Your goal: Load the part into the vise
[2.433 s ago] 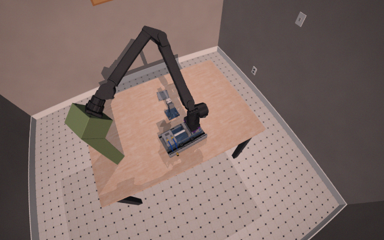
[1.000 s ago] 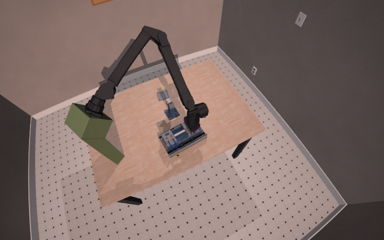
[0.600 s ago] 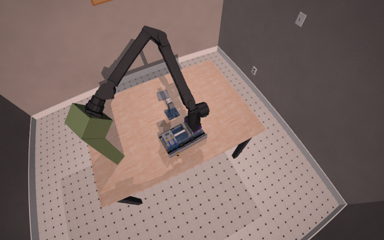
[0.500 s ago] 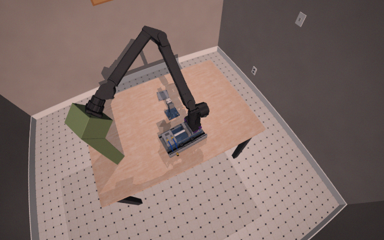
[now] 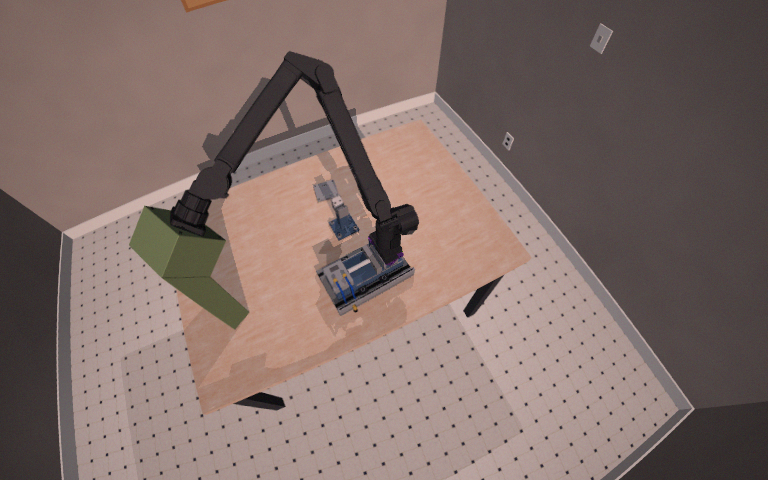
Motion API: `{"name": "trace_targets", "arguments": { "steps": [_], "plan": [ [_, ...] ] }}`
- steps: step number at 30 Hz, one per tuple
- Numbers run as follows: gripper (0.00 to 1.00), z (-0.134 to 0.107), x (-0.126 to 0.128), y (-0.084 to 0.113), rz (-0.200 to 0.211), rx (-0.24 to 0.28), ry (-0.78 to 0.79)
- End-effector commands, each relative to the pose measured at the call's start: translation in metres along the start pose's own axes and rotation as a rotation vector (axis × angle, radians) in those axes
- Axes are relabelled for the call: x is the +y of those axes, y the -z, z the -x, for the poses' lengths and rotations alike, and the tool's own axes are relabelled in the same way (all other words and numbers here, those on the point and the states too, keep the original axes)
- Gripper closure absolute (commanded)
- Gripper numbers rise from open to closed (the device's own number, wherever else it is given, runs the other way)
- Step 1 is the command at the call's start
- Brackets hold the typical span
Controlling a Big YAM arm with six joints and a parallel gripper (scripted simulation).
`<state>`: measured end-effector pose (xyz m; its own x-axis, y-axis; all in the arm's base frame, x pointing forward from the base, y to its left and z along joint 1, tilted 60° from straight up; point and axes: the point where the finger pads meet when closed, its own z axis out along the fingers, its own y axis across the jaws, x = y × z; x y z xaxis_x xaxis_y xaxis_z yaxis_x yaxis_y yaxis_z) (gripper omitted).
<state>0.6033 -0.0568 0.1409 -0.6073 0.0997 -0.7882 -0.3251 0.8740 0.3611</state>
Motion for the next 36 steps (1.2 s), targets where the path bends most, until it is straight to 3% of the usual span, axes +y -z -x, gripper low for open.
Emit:
{"name": "trace_targets", "arguments": {
  "steps": [1, 14, 17, 21, 27, 36],
  "plan": [
    [0.26, -0.003, 0.009, -0.009, 0.014, 0.011, -0.006],
    [0.26, 0.0, 0.012, -0.005, 0.015, 0.01, -0.004],
    [0.26, 0.003, 0.016, 0.002, 0.017, 0.005, 0.011],
    [0.26, 0.004, -0.002, 0.02, -0.011, -0.009, 0.003],
    [0.26, -0.003, -0.006, 0.025, -0.009, 0.003, -0.008],
    [0.26, 0.003, -0.002, 0.058, -0.011, -0.009, 0.003]
  ]
}}
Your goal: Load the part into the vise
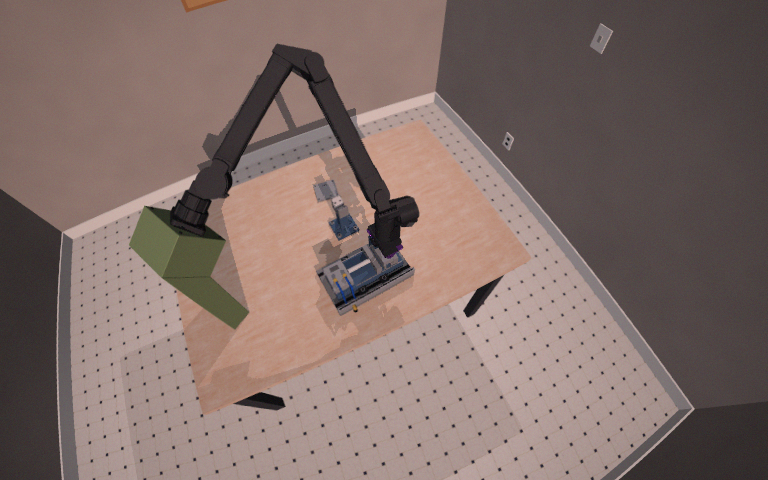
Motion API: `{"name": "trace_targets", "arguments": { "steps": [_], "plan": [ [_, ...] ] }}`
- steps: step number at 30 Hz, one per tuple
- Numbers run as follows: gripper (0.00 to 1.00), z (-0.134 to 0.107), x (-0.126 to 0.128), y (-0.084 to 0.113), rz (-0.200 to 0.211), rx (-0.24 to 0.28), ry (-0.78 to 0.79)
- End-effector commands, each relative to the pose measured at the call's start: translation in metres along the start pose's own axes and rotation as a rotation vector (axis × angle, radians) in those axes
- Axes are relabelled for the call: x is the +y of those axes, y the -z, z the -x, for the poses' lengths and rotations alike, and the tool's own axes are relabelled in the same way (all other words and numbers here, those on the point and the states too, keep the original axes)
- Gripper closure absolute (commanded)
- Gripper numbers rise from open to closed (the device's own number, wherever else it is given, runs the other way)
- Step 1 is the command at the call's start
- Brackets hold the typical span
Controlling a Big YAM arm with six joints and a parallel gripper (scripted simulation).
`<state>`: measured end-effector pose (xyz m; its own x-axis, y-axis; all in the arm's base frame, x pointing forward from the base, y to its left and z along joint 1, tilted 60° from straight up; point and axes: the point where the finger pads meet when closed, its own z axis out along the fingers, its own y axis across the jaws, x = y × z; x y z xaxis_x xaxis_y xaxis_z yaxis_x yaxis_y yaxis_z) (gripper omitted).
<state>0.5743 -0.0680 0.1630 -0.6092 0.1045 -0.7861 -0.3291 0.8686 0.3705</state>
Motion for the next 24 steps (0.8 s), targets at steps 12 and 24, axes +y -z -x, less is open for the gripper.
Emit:
{"name": "trace_targets", "arguments": {
  "steps": [12, 24],
  "plan": [
    [0.26, 0.003, -0.008, 0.047, -0.021, -0.009, 0.009],
    [0.26, -0.006, -0.015, 0.046, -0.019, 0.008, -0.009]
  ]
}}
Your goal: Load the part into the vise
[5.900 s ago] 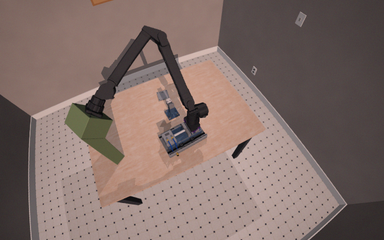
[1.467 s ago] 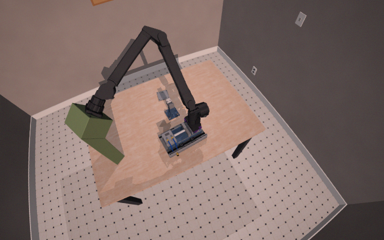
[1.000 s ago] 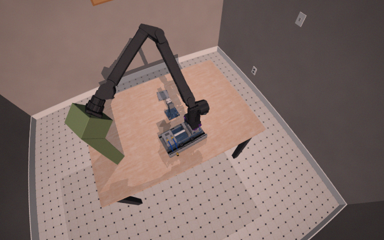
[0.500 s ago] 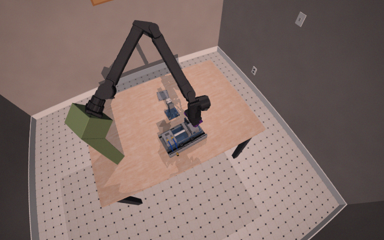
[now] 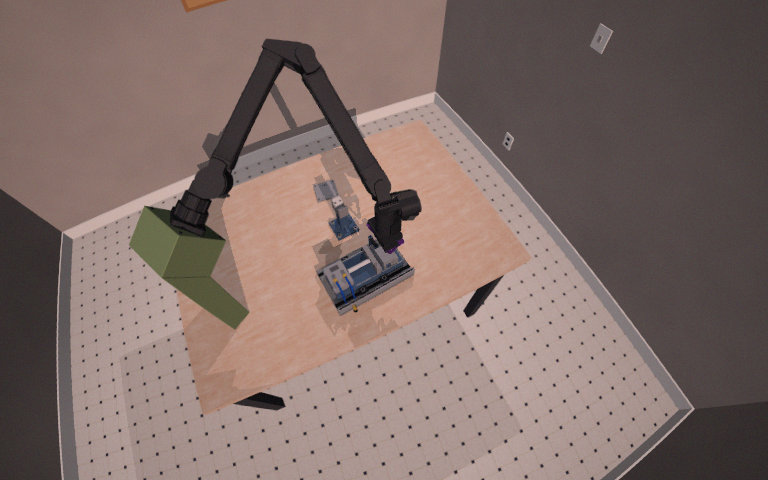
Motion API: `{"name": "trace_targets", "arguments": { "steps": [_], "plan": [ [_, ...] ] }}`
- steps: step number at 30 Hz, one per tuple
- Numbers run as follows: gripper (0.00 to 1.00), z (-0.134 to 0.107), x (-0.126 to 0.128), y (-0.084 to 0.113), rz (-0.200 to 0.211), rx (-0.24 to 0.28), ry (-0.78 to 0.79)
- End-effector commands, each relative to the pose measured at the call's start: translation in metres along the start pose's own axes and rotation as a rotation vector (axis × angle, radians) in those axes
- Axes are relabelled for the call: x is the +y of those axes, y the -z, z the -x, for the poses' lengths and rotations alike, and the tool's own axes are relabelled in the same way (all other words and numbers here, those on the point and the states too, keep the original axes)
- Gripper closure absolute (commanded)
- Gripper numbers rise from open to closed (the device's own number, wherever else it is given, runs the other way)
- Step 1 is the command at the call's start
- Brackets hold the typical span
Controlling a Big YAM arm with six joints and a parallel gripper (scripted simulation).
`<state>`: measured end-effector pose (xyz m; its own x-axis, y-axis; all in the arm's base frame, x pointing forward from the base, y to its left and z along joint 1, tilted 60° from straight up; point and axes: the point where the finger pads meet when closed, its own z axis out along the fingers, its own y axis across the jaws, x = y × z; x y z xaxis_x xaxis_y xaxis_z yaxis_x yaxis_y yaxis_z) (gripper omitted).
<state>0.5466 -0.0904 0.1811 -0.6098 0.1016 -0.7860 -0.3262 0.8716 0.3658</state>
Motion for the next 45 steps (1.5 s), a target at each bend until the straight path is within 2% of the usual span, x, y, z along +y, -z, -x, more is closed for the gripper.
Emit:
{"name": "trace_targets", "arguments": {
  "steps": [1, 34, 37, 41, 45],
  "plan": [
    [1.0, -0.002, -0.008, 0.009, -0.014, -0.001, -0.002],
    [1.0, -0.002, -0.008, 0.009, -0.014, -0.001, -0.002],
    [1.0, 0.0, -0.022, 0.006, -0.014, -0.002, -0.004],
    [1.0, -0.007, -0.053, 0.008, -0.014, -0.005, -0.009],
    [1.0, -0.01, -0.056, 0.008, -0.015, -0.003, -0.013]
  ]
}}
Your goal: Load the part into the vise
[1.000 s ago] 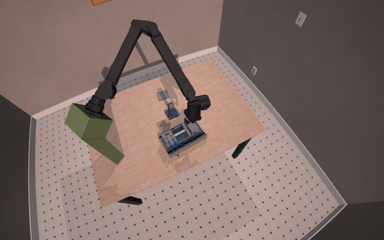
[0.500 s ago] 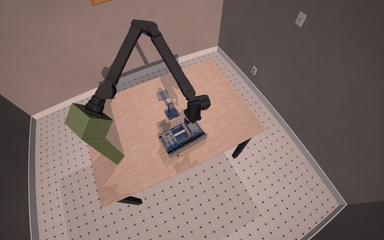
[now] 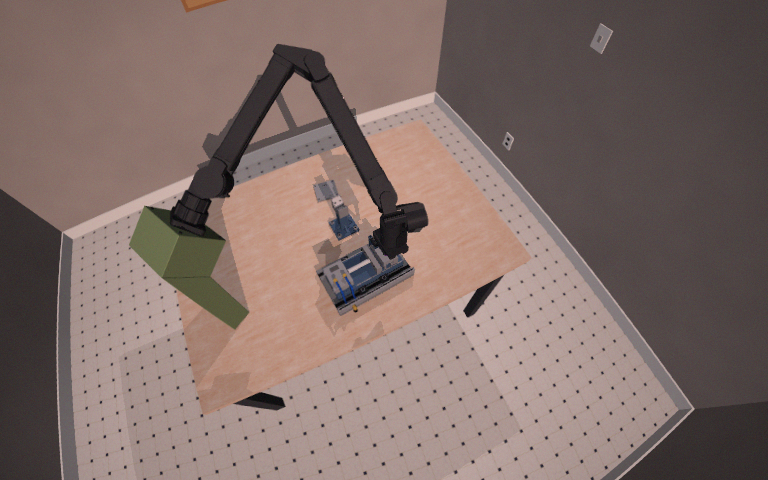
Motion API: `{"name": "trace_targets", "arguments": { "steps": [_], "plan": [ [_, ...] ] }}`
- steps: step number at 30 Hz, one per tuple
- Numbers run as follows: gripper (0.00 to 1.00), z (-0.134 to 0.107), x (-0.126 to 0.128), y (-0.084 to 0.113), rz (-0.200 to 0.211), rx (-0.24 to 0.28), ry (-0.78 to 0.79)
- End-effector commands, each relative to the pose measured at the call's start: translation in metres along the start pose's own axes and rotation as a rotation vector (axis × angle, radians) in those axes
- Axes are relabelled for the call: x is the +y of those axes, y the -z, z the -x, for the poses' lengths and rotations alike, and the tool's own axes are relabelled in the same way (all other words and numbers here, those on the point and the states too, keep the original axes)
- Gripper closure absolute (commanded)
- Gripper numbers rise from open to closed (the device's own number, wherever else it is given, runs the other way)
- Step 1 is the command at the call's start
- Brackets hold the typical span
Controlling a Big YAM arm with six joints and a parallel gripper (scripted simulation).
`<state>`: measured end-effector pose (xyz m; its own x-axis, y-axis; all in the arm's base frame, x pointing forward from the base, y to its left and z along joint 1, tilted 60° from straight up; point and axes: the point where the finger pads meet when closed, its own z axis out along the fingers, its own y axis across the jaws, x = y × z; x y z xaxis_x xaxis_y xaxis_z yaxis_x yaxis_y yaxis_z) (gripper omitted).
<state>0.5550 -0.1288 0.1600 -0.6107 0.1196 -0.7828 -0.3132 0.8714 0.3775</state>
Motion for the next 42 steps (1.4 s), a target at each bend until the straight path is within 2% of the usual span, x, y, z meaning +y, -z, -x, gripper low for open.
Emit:
{"name": "trace_targets", "arguments": {
  "steps": [1, 2, 6, 8, 10, 42],
  "plan": [
    [1.0, 0.0, -0.002, 0.004, 0.0, 0.005, 0.018],
    [1.0, 0.009, 0.013, 0.001, 0.014, 0.0, 0.044],
    [1.0, 0.011, 0.012, 0.002, 0.013, -0.003, 0.047],
    [1.0, -0.004, 0.005, -0.008, 0.019, 0.02, 0.021],
    [1.0, -0.007, 0.005, -0.008, 0.02, 0.024, 0.017],
    [1.0, -0.004, 0.004, -0.009, 0.017, 0.019, 0.02]
  ]
}}
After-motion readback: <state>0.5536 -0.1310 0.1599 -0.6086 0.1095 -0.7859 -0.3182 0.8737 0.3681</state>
